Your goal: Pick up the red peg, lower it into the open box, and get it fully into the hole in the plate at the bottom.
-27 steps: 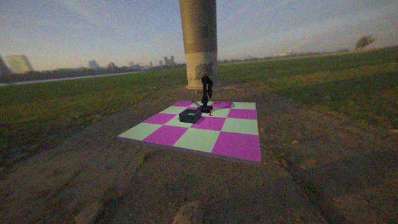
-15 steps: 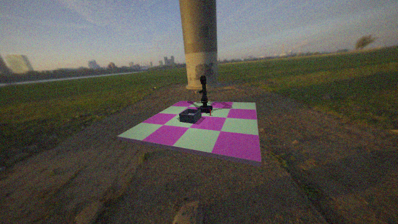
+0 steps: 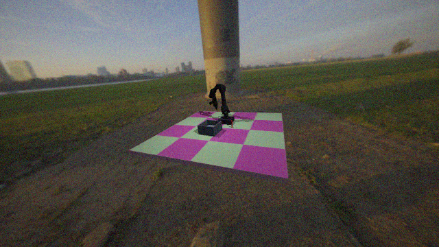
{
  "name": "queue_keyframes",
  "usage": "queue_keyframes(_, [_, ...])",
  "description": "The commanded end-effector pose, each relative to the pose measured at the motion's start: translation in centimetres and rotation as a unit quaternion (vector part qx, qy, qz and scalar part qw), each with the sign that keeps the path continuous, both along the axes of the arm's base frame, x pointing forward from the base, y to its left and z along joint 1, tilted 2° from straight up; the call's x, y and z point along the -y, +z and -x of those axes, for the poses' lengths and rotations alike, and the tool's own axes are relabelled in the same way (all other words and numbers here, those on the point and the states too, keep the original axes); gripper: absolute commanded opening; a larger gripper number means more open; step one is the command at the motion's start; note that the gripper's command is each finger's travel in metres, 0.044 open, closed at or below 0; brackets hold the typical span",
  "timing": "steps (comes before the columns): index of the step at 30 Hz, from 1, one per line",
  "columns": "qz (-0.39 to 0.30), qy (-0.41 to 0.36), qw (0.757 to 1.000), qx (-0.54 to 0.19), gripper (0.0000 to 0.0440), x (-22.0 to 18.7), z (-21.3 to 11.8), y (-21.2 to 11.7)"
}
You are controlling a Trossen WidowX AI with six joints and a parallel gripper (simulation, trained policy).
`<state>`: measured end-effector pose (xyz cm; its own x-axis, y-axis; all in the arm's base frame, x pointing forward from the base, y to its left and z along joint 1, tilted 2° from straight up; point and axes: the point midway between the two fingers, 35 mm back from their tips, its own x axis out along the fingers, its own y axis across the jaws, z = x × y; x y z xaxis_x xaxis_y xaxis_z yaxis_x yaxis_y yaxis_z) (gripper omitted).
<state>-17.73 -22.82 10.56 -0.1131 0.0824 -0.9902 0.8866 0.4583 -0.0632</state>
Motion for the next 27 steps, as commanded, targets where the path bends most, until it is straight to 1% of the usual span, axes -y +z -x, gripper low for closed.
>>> queue_keyframes(1, [-0.006,0.006,1.0,-0.013,0.044,1.2,-3.1,0.2])
queue_keyframes(7, [-0.003,0.018,0.999,-0.034,0.044,2.7,-8.3,0.4])
queue_keyframes(14, [0.012,0.034,0.998,-0.055,0.044,3.2,-14.4,0.9])
queue_keyframes(20, [0.031,0.048,0.996,-0.066,0.044,2.6,-19.4,1.3])
queue_keyframes(27, [0.056,0.066,0.994,-0.069,0.044,0.7,-24.8,1.9])
